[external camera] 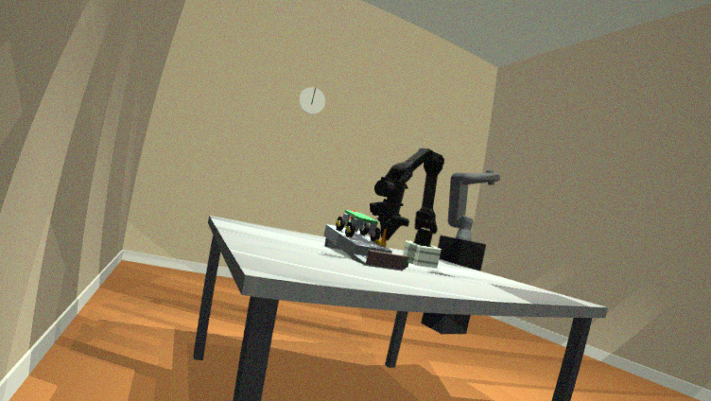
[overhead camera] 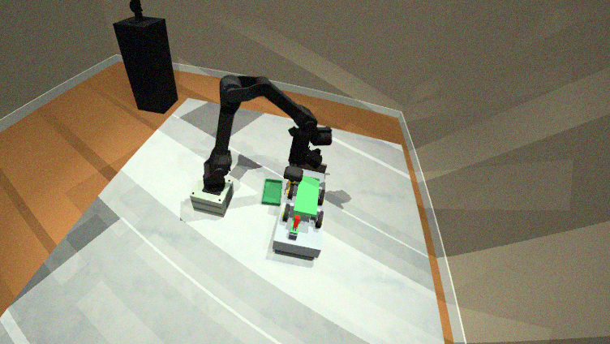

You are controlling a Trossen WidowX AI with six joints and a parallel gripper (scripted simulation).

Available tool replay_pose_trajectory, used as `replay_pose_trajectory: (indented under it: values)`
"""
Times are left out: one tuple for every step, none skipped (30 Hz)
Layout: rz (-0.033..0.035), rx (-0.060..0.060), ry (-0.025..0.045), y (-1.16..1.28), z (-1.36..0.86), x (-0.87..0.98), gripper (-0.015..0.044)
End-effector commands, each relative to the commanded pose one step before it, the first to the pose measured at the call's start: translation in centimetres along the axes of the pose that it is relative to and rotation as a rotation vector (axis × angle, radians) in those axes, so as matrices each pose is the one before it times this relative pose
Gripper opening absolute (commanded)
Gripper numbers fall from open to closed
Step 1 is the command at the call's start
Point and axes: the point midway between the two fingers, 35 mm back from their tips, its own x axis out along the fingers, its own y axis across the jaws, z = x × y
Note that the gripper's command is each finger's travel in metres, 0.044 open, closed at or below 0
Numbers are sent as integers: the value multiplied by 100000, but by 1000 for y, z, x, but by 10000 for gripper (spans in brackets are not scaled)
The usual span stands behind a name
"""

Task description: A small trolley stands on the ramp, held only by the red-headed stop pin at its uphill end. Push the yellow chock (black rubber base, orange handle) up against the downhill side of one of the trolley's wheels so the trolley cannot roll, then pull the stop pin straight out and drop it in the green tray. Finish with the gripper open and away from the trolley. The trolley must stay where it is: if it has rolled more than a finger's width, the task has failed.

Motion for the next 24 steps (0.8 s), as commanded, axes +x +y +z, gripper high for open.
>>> replay_pose_trajectory:
  values:
    - [22,163,-27,8,18,-18,190]
    - [-38,2,-25,4,1,-110,190]
    - [-114,6,-75,11,1,-330,190]
    - [-121,6,-79,9,-5,-364,190]
    - [-168,8,-110,8,-15,-507,190]
    - [-128,6,-79,-13,-86,-553,190]
    - [-86,4,-52,-12,-63,-371,190]
    - [-10,1,-7,3,-42,-357,190]
    - [-9,1,-6,0,-40,-312,190]
    - [3,0,-3,15,9,-302,190]
    - [3,0,-3,15,6,-341,190]
    - [4,0,-5,13,25,-388,190]
    - [4,0,-4,10,20,-380,190]
    - [4,0,-5,5,31,-404,190]
    - [3,0,-4,2,22,-353,190]
    - [2,0,-5,-5,33,-352,190]
    - [2,0,-4,-6,26,-325,190]
    - [1,0,-2,-5,14,-196,190]
    - [297,-314,787,67,-141,855,216]
    - [0,0,0,0,0,0,242]
    - [0,0,0,0,0,0,269]
    - [0,0,0,0,0,0,295]
    - [-244,-557,-604,-49,62,-146,269]
    - [-751,-1660,-1804,-152,183,-439,242]
